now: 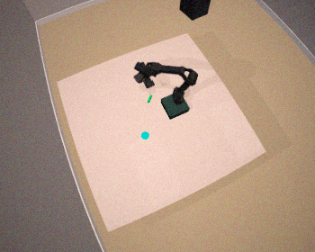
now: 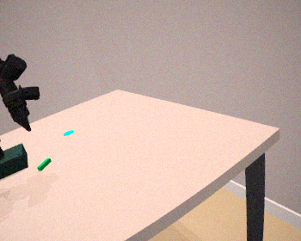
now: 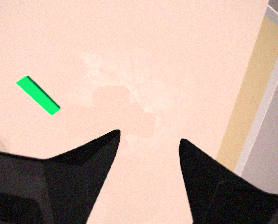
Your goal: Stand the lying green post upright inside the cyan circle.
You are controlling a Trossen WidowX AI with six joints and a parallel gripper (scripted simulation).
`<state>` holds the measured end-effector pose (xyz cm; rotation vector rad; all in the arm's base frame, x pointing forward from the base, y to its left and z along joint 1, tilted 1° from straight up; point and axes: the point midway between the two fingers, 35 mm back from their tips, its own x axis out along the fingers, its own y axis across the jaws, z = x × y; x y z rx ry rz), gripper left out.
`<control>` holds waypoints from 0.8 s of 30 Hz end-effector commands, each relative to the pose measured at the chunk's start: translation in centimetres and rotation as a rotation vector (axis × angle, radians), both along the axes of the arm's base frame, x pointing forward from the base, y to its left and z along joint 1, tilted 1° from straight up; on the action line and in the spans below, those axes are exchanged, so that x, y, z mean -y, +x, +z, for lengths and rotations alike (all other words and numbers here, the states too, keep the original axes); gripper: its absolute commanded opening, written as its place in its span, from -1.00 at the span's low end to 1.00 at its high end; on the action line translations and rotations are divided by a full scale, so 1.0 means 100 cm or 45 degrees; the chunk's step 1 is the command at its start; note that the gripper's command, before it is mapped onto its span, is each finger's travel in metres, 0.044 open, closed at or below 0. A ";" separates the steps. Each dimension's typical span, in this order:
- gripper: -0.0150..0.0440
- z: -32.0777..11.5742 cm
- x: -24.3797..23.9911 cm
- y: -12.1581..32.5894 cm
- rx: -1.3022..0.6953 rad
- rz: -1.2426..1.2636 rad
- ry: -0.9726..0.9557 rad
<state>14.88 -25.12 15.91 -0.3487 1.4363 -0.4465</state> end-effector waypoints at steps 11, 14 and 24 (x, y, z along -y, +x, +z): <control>0.30 -0.053 -0.099 0.026 -0.285 0.854 0.584; 0.30 -0.053 -0.099 0.026 -0.285 0.854 0.584; 0.30 -0.151 -0.096 0.033 -0.285 0.855 0.585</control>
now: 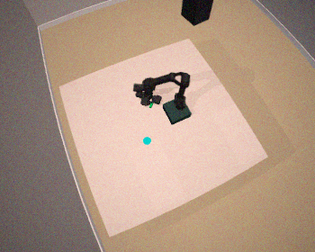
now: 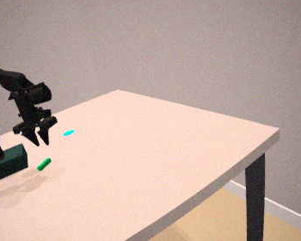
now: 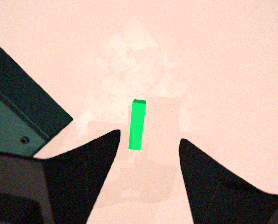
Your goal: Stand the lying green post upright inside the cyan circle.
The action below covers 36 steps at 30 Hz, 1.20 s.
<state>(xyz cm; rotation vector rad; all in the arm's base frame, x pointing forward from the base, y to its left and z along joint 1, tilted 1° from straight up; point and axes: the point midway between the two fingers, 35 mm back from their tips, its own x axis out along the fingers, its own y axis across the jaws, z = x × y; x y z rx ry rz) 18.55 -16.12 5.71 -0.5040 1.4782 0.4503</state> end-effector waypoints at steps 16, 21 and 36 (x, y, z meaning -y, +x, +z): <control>-0.42 -0.069 -0.009 -0.007 -0.022 0.004 0.027; -0.42 -0.068 -0.009 -0.007 -0.022 0.004 0.027; -0.42 -0.024 -0.004 -0.003 -0.021 0.004 0.026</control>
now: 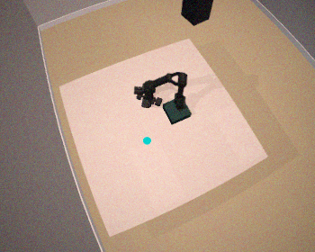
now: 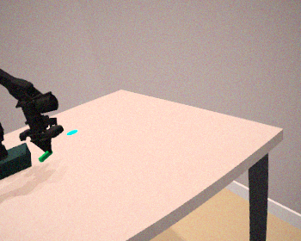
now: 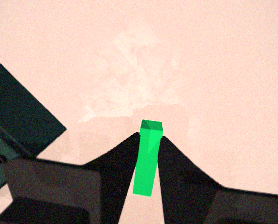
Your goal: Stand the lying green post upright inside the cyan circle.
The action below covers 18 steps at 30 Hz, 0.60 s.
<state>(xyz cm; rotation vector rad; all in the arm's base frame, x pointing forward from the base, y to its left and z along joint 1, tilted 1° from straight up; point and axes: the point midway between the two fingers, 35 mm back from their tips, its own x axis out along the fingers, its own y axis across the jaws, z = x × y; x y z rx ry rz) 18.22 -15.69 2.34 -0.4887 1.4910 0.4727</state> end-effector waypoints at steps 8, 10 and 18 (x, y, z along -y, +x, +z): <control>-0.42 0.034 0.000 0.000 0.004 0.000 0.002; -0.42 0.040 0.000 0.000 0.004 0.000 0.002; -0.42 0.065 -0.002 -0.004 0.004 0.000 0.002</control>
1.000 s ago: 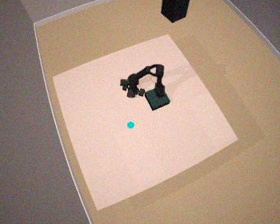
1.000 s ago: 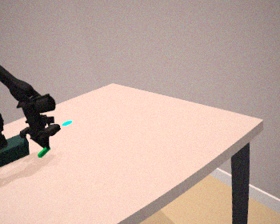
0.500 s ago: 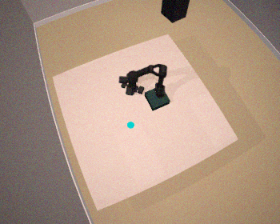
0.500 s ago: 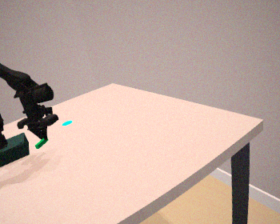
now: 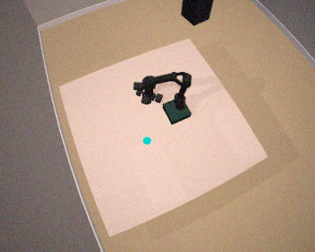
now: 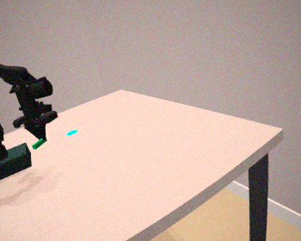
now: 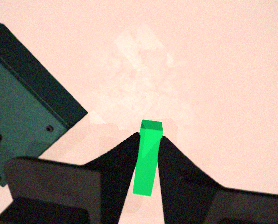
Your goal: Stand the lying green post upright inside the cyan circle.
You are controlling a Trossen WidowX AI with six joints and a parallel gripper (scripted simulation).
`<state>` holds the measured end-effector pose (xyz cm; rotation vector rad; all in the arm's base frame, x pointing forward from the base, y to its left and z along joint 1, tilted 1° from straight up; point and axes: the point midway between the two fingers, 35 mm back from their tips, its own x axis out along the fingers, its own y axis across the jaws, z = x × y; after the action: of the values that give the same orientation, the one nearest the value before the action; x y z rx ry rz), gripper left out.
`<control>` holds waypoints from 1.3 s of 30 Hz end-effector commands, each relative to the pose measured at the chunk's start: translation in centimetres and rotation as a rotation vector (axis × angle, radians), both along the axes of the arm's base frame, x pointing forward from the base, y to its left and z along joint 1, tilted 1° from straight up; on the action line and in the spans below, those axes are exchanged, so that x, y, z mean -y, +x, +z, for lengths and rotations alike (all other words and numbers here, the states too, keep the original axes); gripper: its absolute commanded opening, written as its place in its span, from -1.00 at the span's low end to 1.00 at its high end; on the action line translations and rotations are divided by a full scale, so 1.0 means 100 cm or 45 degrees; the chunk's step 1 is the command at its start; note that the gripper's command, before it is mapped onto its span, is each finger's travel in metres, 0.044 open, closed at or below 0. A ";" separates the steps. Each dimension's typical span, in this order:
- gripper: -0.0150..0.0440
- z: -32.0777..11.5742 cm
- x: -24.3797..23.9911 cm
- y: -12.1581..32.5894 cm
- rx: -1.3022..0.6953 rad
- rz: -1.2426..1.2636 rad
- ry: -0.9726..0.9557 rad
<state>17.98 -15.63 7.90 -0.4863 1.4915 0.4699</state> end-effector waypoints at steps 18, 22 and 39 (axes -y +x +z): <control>-0.42 0.030 -0.010 0.015 0.020 0.056 -0.006; -0.42 0.032 -0.014 0.025 0.028 0.082 -0.009; -0.42 0.039 -0.037 0.063 0.055 0.182 -0.015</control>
<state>23.64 -12.48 11.76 -0.6084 1.4293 0.5467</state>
